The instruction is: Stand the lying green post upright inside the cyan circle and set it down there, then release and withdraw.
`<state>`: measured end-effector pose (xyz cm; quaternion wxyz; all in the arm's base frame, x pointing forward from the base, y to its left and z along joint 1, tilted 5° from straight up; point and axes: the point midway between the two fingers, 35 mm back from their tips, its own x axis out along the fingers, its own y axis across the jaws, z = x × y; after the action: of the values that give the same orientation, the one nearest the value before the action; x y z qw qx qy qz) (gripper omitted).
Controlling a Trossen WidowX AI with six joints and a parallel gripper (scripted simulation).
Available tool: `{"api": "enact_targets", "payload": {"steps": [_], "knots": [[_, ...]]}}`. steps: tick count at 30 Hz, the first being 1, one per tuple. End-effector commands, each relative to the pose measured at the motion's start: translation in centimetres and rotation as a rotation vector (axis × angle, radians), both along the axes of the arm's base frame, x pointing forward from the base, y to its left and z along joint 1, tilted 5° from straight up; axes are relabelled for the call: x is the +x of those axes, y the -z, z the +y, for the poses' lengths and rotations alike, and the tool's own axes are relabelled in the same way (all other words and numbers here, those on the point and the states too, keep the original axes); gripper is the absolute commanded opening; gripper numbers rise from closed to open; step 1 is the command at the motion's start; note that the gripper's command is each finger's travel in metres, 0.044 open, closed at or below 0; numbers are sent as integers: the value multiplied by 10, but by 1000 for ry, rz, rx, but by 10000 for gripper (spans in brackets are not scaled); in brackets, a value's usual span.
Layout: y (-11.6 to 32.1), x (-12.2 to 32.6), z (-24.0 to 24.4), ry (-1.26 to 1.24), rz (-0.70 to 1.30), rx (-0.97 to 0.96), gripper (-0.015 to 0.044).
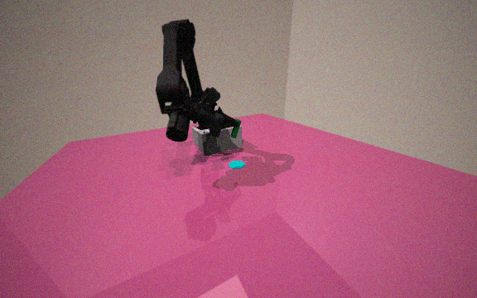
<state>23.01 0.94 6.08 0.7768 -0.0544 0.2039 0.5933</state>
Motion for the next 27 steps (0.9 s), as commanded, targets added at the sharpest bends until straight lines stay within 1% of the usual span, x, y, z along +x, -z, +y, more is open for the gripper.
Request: {"api": "enact_targets", "payload": {"steps": [1, 27], "knots": [[-1, 1, -1, 18, -14, 20, 23], [-6, 7, -12, 119, -125, 90, 23]]}}
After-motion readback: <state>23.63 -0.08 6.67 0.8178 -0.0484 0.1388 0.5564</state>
